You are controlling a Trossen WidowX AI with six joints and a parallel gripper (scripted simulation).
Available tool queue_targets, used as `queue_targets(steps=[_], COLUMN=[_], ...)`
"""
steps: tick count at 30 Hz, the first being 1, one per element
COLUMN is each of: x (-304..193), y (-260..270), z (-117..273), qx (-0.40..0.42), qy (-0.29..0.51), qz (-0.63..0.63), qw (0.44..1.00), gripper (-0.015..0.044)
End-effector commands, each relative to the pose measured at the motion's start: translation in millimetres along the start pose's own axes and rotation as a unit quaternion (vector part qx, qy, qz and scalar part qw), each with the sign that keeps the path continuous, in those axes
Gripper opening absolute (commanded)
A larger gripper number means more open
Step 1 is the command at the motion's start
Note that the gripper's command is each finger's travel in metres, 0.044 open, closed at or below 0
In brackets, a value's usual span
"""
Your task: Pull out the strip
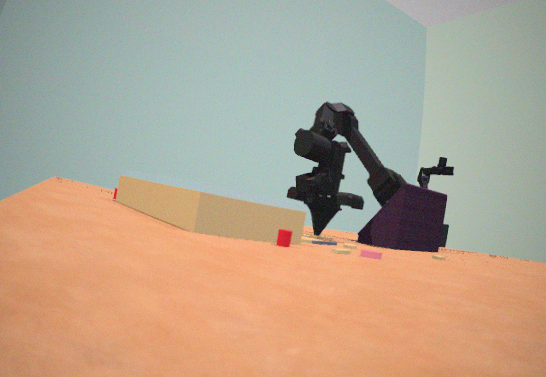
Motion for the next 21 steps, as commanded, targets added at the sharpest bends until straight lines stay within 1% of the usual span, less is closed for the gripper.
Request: queue_targets(steps=[1,11,21], x=[-13,-27,-28], y=[1,1,1], z=[-5,-5,-5], qx=[0.002,0.002,0.002], qy=[0.014,0.015,0.015], qz=[0.002,0.003,0.003], qw=[1.0,1.0,1.0], gripper=[0.0,0.0,0.0])
Point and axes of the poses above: the point midway between the two fingers, 35 mm back from their tips, its own z axis back along the fingers, its own y axis across the jaws, x = y × z, the point moved 8 cm from there along z, back along the fingers, and after that the axes turned 1 degree about -z, right-handed, at the moved point
